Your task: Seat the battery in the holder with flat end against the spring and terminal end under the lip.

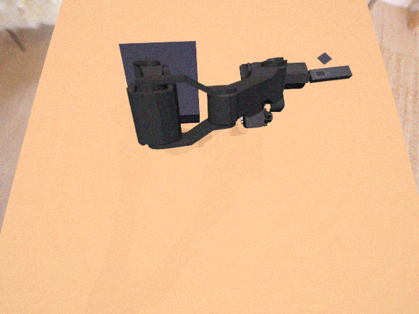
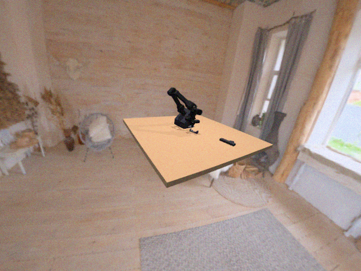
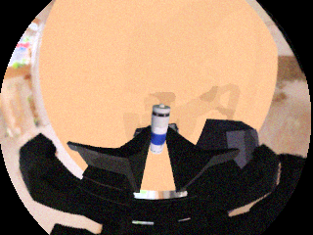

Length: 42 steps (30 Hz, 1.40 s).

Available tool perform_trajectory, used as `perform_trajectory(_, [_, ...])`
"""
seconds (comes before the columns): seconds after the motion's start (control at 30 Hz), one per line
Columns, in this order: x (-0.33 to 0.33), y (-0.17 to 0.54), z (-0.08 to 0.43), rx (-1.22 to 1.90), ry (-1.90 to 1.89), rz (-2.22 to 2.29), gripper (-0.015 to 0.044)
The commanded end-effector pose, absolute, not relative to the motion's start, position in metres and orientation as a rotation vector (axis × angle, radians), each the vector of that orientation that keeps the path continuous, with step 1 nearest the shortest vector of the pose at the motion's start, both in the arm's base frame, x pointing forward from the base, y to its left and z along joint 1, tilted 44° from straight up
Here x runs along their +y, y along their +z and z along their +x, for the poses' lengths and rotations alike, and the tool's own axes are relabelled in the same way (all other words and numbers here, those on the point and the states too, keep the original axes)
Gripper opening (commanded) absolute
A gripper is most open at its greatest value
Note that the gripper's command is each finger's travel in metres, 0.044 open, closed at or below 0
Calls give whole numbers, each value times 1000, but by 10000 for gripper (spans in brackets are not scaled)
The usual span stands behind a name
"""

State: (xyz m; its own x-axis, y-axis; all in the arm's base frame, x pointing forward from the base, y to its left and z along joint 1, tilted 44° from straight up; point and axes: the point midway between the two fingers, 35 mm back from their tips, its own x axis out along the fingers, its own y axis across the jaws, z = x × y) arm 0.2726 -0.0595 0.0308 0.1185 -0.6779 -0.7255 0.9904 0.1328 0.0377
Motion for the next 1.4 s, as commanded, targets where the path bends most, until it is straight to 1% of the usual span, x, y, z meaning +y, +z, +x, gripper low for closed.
perform_trajectory(0.0, [-54,28,273,761,-1253,447,66])
perform_trajectory(0.47, [-33,16,271,1177,-855,-204,66])
perform_trajectory(0.93, [-14,5,267,1465,-355,-841,66])
perform_trajectory(1.37, [-18,-6,270,1426,-293,-863,66])
